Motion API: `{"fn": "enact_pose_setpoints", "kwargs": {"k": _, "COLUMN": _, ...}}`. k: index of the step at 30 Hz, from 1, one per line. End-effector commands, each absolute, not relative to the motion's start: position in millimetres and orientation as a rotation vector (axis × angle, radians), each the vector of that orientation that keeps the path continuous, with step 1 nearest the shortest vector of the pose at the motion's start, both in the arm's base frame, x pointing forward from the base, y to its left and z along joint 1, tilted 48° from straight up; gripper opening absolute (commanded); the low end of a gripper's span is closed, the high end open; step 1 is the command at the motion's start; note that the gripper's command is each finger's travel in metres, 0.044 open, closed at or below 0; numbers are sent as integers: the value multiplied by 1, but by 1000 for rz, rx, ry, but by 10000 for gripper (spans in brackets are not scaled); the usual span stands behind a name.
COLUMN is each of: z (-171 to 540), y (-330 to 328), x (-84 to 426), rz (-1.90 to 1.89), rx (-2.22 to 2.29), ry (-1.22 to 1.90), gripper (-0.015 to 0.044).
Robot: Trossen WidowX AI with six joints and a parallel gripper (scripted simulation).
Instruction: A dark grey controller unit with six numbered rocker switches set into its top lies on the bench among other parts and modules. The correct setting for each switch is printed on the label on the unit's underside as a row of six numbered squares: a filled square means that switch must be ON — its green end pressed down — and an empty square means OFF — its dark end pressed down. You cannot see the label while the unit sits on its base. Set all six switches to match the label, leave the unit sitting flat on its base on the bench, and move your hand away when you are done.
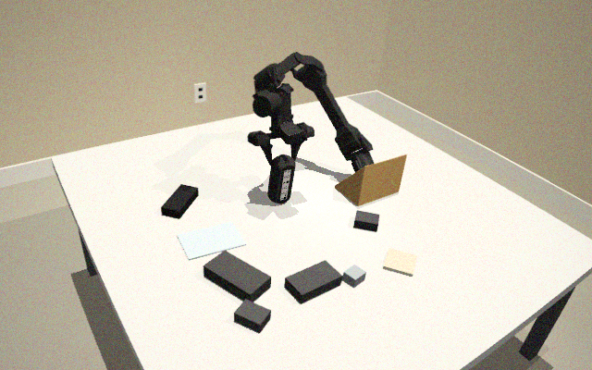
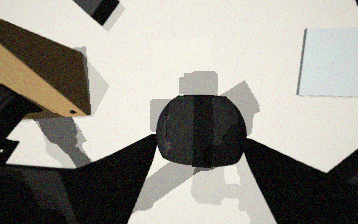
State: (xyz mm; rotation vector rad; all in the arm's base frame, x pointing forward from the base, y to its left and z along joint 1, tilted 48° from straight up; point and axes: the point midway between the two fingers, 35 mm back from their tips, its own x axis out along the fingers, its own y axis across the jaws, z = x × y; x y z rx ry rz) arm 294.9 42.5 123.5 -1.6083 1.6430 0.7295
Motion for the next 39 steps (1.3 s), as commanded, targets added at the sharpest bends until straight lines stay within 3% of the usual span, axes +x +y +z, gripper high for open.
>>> {"fn": "enact_pose_setpoints", "kwargs": {"k": 1, "z": 127, "y": 33, "x": 295, "rz": 704, "rx": -1614, "ry": 1669, "gripper": 337}}
{"fn": "enact_pose_setpoints", "kwargs": {"k": 39, "z": 147, "y": 18, "x": 291, "rz": 647, "rx": -1662, "ry": 1727, "gripper": 337}}
